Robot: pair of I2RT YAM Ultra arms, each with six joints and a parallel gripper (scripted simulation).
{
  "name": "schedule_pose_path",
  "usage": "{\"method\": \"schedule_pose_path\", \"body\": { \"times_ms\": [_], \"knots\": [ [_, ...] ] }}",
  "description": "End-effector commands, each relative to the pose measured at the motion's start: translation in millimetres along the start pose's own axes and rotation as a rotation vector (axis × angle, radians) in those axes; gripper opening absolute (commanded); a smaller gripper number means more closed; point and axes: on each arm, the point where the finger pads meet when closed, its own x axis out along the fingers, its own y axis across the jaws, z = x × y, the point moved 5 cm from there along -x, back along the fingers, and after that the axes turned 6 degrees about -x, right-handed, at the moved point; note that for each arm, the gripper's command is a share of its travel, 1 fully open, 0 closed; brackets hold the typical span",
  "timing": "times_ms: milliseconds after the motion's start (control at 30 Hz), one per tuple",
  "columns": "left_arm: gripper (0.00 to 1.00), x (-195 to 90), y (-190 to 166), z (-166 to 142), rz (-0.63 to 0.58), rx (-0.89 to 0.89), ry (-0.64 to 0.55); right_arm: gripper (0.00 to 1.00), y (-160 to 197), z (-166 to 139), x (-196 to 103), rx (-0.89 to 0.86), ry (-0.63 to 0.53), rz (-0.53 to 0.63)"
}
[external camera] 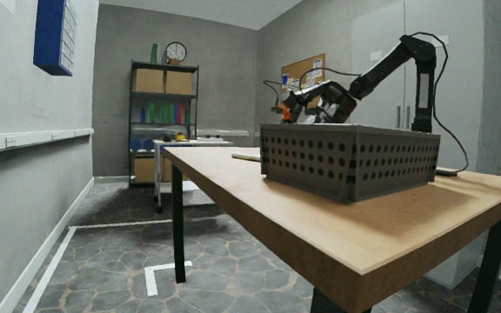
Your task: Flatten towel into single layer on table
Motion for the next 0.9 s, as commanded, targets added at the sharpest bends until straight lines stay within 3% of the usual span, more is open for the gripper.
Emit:
{"method": "schedule_pose_path", "body": {
  "times_ms": [0, 33, 100, 133, 233, 367, 400, 467, 500, 867],
  "knots": [
    [0.0, 14, -9, -19, -0.015, 0.02, 0.039, 0.0, -8, -8, 0, 0.012, -0.035, -0.052],
    [0.0, 21, -17, -26, -0.029, 0.041, 0.041, 0.0, -8, -24, 2, 0.019, 0.059, -0.044],
    [0.0, 21, -17, -26, -0.029, 0.041, 0.041, 0.0, -9, -11, -2, 0.018, 0.041, -0.046],
    [0.0, 28, -25, -33, -0.043, 0.06, 0.042, 0.0, -9, -21, 3, 0.025, 0.112, -0.04],
    [0.0, 33, -31, -38, -0.054, 0.076, 0.043, 0.0, -9, -29, 5, 0.032, 0.162, -0.037],
    [0.0, 33, -28, -42, -0.048, 0.071, 0.063, 0.0, -9, -28, 4, 0.031, 0.15, -0.038],
    [0.0, 38, -37, -43, -0.064, 0.09, 0.045, 0.0, -8, -43, 10, 0.037, 0.221, -0.032],
    [0.0, 38, -37, -43, -0.065, 0.09, 0.045, 0.0, -8, -43, 10, 0.037, 0.221, -0.032],
    [0.0, 42, -41, -47, -0.073, 0.101, 0.046, 0.0, -7, -57, 14, 0.042, 0.275, -0.026],
    [0.0, 47, -45, -57, -0.077, 0.114, 0.072, 0.0, -8, -56, 15, 0.047, 0.288, -0.027]
  ]
}}
